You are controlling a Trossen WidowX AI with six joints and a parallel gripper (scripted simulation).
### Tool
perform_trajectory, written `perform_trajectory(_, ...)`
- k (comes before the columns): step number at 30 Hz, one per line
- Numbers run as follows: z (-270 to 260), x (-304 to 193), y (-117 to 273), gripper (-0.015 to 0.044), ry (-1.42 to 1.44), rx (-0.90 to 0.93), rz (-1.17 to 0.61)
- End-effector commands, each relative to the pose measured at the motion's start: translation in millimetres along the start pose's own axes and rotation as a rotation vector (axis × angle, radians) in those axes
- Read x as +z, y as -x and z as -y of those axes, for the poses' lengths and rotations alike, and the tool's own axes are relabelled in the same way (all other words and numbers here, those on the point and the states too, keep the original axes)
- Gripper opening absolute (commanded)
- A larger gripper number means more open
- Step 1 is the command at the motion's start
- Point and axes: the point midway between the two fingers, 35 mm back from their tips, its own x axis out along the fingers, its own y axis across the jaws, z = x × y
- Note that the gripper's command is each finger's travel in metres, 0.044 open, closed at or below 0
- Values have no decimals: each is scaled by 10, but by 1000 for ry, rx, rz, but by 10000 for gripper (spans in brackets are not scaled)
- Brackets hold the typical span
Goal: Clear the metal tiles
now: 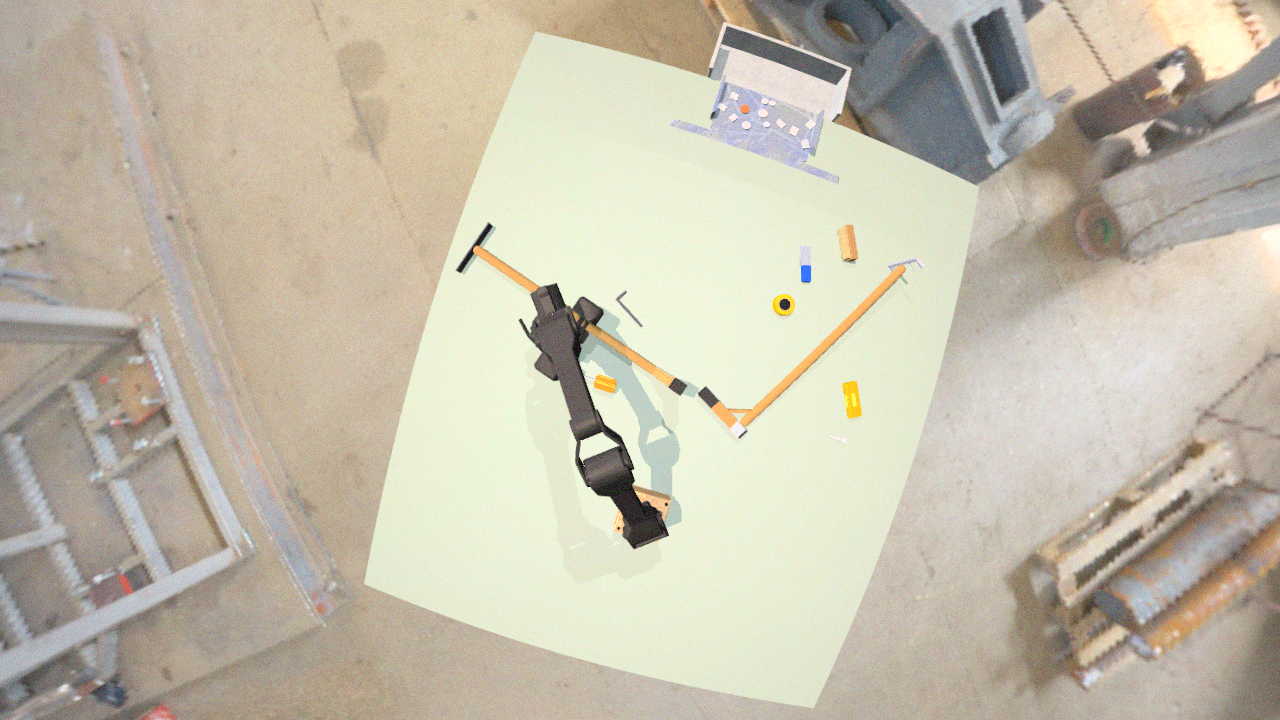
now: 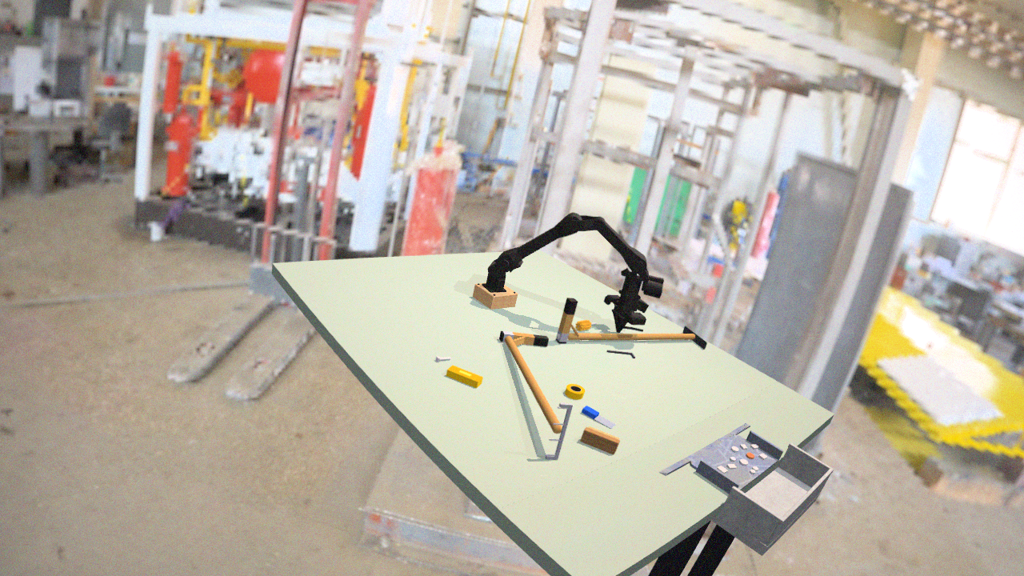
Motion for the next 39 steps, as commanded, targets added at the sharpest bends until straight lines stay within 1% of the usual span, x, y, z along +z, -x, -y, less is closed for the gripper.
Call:
perform_trajectory(1, 43, 5, -1, 0, 3, -6, -2)
perform_trajectory(39, 418, 50, 7, 0, 2, -23, 16)
